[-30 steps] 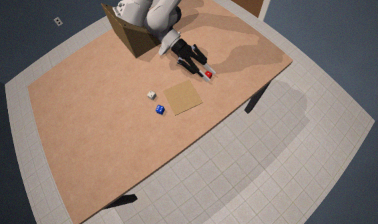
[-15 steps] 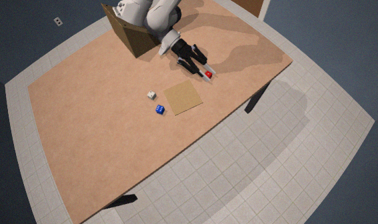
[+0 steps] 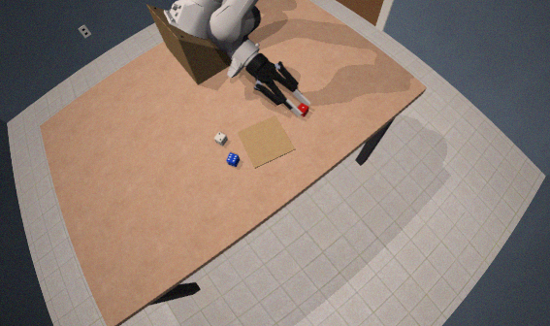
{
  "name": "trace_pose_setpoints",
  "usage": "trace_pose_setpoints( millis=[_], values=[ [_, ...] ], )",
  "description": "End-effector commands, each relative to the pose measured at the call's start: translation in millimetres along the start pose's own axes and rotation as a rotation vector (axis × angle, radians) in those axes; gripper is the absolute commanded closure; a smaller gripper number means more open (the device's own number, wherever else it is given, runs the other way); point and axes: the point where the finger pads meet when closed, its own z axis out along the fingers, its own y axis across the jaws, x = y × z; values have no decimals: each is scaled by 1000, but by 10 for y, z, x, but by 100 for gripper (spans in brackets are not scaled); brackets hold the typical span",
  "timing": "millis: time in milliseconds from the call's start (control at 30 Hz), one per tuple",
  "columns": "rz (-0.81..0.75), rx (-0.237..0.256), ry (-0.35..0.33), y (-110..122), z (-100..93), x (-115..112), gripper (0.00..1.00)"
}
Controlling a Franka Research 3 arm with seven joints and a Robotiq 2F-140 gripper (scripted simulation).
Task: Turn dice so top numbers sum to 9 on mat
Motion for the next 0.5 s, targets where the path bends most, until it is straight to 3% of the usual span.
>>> trace_pose_setpoints(
  millis=[0, 267, 467],
  values=[
    [-10, -6, -7, 11, -124, -28, 72],
    [-10, -6, -7, 10, -309, -27, 72],
    [-10, -6, -7, 10, -344, -27, 72]
  ],
)
